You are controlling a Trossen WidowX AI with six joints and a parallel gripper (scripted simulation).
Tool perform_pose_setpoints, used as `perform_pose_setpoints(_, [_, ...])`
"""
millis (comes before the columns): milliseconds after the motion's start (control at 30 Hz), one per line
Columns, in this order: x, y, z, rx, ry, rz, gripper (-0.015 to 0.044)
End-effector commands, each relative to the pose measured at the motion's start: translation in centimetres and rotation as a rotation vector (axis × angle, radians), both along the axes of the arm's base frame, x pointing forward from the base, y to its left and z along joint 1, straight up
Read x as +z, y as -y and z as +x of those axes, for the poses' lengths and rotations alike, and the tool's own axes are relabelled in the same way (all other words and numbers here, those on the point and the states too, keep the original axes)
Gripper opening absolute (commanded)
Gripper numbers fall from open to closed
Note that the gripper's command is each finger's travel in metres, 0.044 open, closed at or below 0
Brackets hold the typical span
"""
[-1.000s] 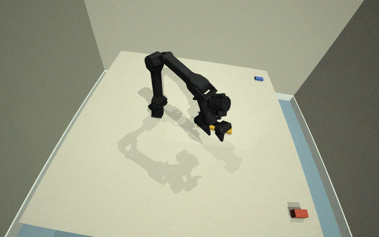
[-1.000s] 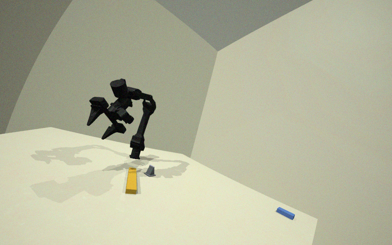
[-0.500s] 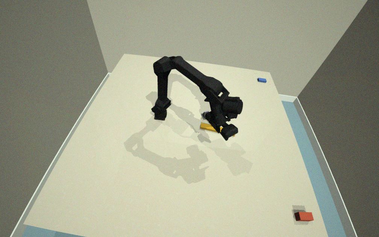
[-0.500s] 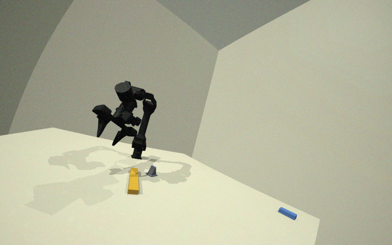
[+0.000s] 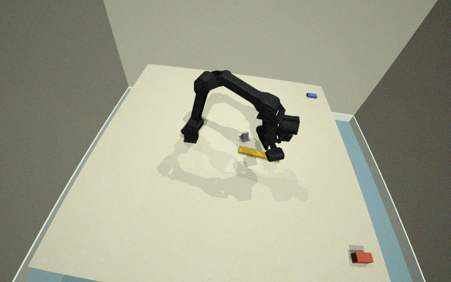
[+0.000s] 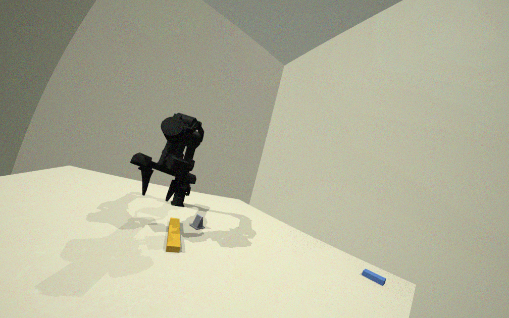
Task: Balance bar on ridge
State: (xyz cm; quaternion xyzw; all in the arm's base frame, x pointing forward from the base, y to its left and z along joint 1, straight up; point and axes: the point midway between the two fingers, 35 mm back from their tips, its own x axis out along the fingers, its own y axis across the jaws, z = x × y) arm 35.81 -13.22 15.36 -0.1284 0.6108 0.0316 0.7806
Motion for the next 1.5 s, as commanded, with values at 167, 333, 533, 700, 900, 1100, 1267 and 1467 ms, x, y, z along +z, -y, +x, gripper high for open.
perform_pose_setpoints(167, [-1.5, -3.1, 1.2, -0.155, -0.084, 0.091, 0.0315])
perform_pose_setpoints(333, [-2.3, -5.0, 1.6, -0.252, -0.138, 0.127, 0.0315])
perform_pose_setpoints(533, [-3.1, -7.0, 2.0, -0.357, -0.196, 0.154, 0.0315])
perform_pose_setpoints(700, [-3.5, -7.1, 2.1, -0.360, -0.198, 0.155, 0.0315])
perform_pose_setpoints(900, [-6.6, -7.1, 2.2, -0.360, -0.198, 0.155, 0.0315])
perform_pose_setpoints(1100, [-7.6, -7.1, 2.2, -0.360, -0.198, 0.155, 0.0315])
perform_pose_setpoints(1267, [-8.0, -7.1, 2.2, -0.360, -0.198, 0.155, 0.0315])
perform_pose_setpoints(1467, [-9.0, -7.1, 2.2, -0.360, -0.198, 0.155, 0.0315])
